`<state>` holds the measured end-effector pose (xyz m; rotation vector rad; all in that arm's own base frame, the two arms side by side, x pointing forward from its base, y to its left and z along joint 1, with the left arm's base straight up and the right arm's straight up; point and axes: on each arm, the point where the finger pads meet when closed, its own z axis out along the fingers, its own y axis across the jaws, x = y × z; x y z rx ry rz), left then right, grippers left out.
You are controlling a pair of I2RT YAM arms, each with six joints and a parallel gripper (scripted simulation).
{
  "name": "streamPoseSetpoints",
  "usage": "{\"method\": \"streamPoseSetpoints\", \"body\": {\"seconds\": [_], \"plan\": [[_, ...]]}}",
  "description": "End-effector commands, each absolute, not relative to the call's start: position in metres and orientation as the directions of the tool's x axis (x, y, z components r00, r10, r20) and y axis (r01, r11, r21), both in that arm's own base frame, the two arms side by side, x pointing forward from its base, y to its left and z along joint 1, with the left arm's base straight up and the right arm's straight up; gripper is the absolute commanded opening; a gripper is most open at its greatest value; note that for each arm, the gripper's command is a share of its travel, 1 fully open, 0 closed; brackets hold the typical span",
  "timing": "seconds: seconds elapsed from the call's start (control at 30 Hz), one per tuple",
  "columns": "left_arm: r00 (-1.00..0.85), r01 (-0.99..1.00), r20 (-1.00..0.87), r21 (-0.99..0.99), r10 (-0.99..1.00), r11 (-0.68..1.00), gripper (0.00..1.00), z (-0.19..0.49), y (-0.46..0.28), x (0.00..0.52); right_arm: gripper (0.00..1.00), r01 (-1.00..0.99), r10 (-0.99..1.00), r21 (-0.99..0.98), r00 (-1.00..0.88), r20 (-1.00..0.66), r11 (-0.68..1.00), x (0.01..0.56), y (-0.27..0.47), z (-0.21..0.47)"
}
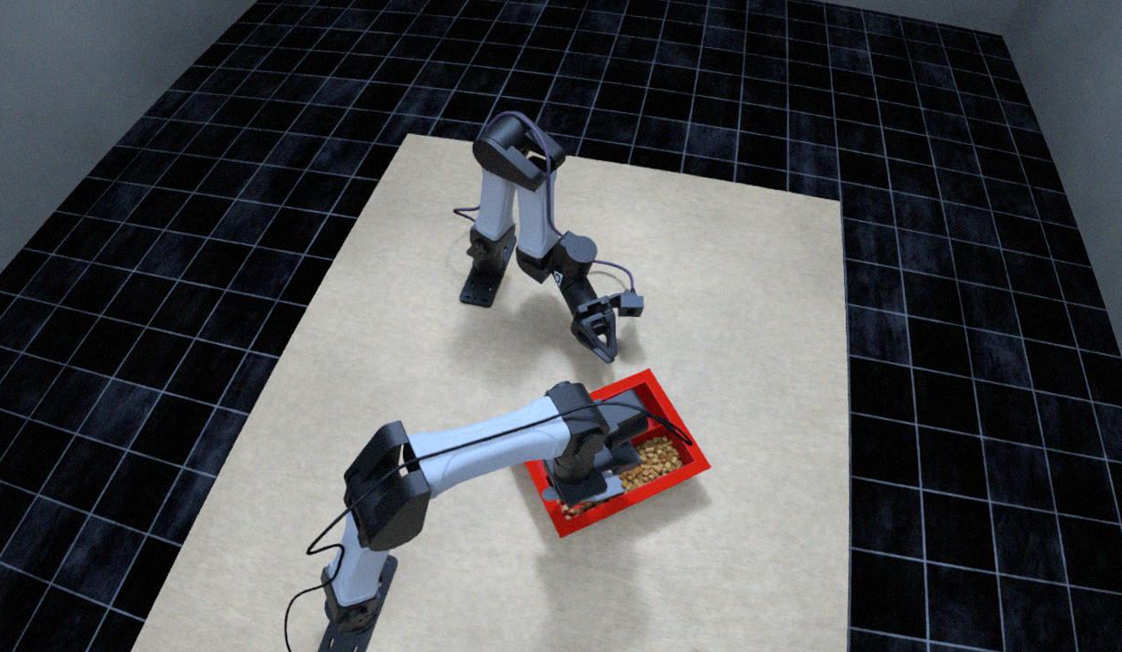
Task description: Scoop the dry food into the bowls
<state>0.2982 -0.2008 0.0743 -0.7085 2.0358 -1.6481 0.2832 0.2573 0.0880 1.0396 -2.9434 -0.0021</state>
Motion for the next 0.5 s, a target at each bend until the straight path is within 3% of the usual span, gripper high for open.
{"method": "streamPoseSetpoints", "body": {"seconds": [0.0,0.47], "plan": [[-0.781,-0.094,-0.018,-0.985,-0.624,0.145,0.27,0.082,-0.201,0.299,0.00,-0.626,-0.625,0.012,-0.780,-0.048,0.780,0.291,0.260,0.110],[-0.775,-0.084,-0.026,-0.986,-0.631,0.144,0.27,0.084,-0.214,0.313,0.00,-0.626,-0.625,0.012,-0.780,-0.048,0.780,0.291,0.260,0.110]]}}
